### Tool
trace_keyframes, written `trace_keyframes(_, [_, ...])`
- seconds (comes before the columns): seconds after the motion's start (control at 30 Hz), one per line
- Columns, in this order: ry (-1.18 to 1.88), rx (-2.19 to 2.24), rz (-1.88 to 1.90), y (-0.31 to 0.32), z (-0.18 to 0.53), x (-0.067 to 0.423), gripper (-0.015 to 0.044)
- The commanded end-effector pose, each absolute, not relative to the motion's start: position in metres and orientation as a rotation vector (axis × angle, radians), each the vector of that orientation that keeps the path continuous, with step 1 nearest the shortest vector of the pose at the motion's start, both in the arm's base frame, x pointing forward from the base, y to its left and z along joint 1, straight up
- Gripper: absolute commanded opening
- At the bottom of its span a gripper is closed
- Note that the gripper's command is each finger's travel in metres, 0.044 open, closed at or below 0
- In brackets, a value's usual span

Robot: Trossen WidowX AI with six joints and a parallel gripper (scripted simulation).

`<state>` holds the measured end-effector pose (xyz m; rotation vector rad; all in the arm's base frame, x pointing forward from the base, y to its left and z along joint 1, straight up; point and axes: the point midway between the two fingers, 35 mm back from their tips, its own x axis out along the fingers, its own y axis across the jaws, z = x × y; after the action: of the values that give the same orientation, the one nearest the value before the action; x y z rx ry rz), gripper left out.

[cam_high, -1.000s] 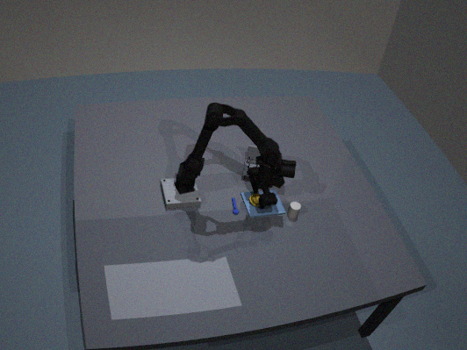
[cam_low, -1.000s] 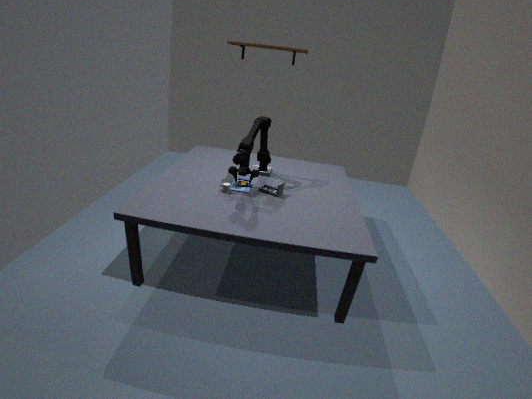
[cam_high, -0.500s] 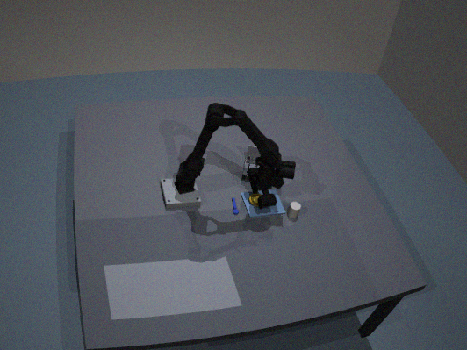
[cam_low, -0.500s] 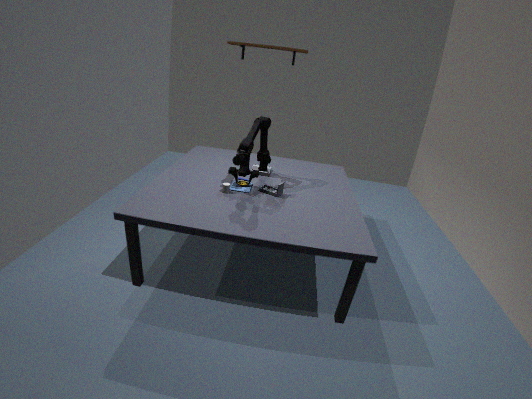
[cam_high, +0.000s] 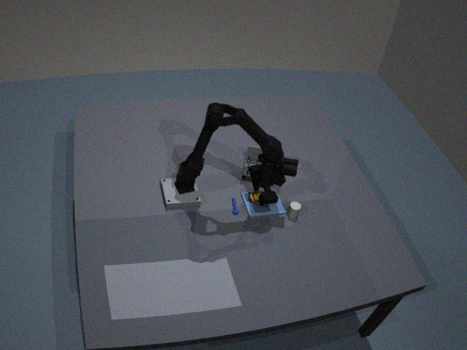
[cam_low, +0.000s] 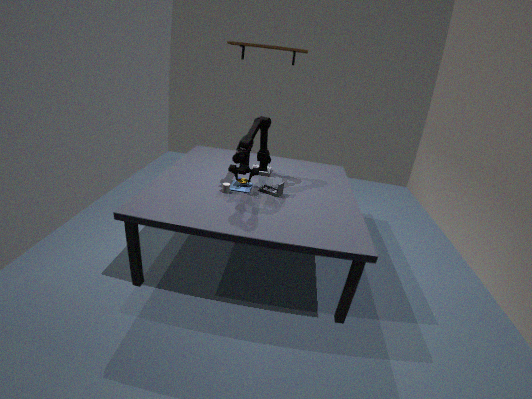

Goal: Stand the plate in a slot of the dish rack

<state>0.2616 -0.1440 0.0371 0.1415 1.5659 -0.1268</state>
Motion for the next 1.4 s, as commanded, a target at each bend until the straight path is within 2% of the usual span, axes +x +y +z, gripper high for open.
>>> trace_keyframes(0.0, [1.550,0.138,-0.144,-0.148,0.056,0.267,0.0000])
trace_keyframes(1.23, [1.542,0.126,-0.132,-0.149,0.193,0.270,0.0000])
trace_keyframes(1.37, [1.537,0.196,-0.198,-0.127,0.194,0.274,0.0000])
